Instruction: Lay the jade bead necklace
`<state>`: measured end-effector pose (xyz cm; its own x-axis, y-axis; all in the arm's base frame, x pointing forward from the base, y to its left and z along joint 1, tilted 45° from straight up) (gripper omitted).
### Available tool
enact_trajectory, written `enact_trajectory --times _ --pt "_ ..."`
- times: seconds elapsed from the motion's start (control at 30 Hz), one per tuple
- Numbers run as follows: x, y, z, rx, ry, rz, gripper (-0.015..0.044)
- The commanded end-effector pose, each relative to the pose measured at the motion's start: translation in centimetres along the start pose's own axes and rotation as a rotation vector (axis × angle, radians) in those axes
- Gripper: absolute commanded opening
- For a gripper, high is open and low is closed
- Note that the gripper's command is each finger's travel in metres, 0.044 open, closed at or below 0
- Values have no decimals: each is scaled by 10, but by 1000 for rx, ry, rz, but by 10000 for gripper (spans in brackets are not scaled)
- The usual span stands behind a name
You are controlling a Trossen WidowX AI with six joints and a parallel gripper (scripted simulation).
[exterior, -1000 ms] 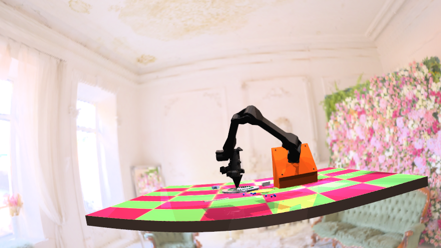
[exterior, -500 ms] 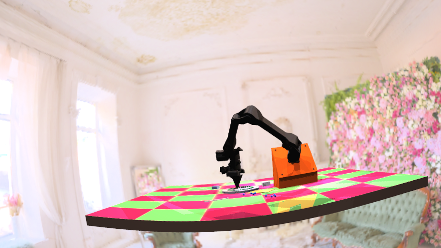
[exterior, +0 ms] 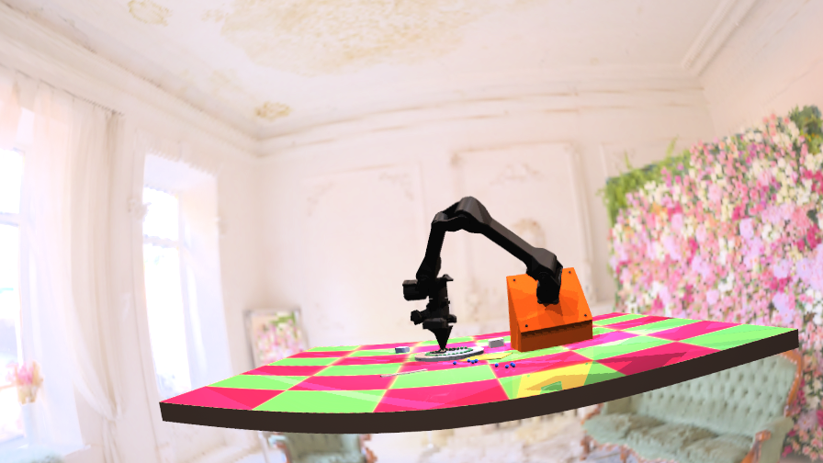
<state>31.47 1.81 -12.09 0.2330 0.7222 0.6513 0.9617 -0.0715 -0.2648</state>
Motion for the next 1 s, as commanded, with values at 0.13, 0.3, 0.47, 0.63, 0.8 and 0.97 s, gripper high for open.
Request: enact_trajectory --times 0.13,0.3,0.47,0.63,0.8,0.97 --pt "-3 1 -5 1 3 1 0" --pt "-7 2 -5 1 3 1 0" --pt "-7 2 -1 1 3 1 0" --pt "-7 2 3 1 3 1 0" --pt "-6 2 0 0 4 -3 131" --pt "-6 2 0 0 4 -3 263"
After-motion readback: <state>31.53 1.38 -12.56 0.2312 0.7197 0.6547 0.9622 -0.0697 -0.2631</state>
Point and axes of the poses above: the point midway between the two fingers, 35 mm back from their tips, its own z axis out along the fingers, its own x axis across the jaws, y = z × x, the point moved 4 cm from there along -z, back along the fingers, and after that the axes turned 7 degrees about z, right-handed, at the moved point
